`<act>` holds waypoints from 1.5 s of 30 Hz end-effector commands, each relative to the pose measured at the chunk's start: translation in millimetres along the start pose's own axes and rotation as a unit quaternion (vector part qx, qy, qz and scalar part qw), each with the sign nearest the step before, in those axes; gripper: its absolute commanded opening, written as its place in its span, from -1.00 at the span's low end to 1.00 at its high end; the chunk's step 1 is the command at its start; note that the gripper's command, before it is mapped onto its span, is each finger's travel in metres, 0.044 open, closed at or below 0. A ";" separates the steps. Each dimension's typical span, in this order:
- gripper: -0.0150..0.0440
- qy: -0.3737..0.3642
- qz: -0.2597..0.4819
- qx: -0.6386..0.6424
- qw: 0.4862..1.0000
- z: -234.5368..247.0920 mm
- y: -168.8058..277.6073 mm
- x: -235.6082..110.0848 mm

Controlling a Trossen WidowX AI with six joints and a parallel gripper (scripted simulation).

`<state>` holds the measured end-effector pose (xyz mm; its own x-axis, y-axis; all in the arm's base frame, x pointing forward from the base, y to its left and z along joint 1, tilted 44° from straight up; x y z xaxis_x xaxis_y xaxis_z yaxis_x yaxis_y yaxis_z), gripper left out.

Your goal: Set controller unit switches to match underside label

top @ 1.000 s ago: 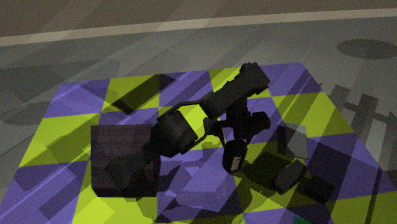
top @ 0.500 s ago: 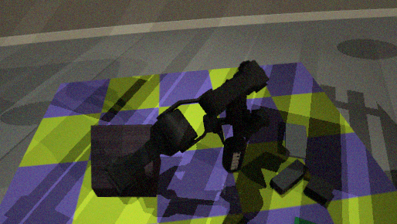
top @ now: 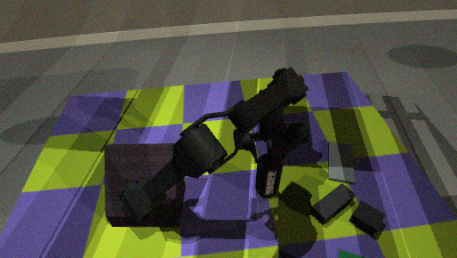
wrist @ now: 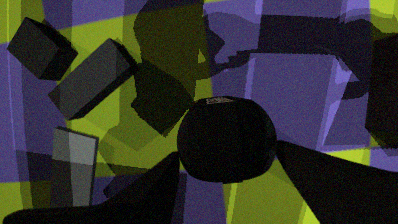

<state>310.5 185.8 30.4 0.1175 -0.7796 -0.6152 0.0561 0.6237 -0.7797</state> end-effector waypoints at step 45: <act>0.65 0.018 0.058 -0.001 0.998 -6.2 32.5 5.3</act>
<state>307.2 204.4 7.9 0.1037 -0.7049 -0.7017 0.0484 0.7082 -0.7043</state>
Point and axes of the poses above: the point midway between the two fingers, 35 mm back from their tips, its own x axis out along the fingers, its own z axis across the jaws, y = z × x, the point moved 5 cm from there along -x, back along the fingers, and after that the axes turned 11 degrees about x, right-handed, at the moved point
